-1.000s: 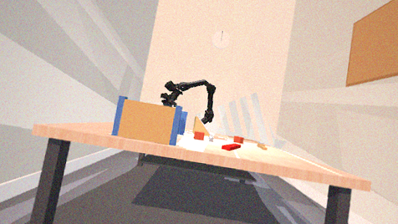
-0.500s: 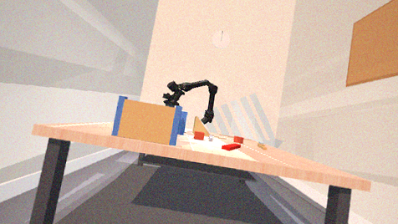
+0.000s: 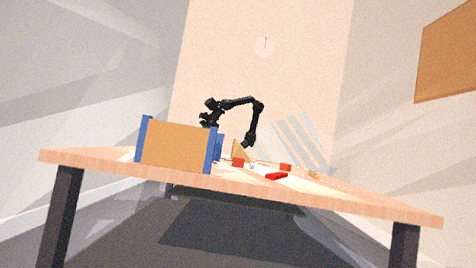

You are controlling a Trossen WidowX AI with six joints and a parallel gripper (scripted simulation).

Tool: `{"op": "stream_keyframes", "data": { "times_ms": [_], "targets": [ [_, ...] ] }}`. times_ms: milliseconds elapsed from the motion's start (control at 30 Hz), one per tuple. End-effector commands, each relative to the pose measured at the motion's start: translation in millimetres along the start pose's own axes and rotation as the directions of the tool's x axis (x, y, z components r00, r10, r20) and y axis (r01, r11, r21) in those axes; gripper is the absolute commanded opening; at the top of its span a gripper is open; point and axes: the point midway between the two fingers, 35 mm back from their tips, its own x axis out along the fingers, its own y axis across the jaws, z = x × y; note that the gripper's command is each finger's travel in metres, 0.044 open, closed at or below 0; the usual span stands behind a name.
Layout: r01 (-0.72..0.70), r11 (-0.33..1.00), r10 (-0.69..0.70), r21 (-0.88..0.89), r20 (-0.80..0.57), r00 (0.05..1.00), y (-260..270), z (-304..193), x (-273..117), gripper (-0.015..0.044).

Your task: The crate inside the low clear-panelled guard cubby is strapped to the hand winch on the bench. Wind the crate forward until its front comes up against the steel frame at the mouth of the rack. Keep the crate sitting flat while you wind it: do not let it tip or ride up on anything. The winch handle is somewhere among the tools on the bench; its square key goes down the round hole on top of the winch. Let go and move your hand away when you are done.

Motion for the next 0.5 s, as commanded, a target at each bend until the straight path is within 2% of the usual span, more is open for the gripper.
{"op": "stream_keyframes", "data": {
  "times_ms": [0, 467],
  "targets": [
    [-0.011, 1.000, 0.012, 0.007, -0.026, 1.000, 7, -13, -2, 0.0000],
    [-0.012, 1.000, 0.012, 0.007, -0.028, 1.000, 14, -31, -11, 0.0000]
  ]
}}
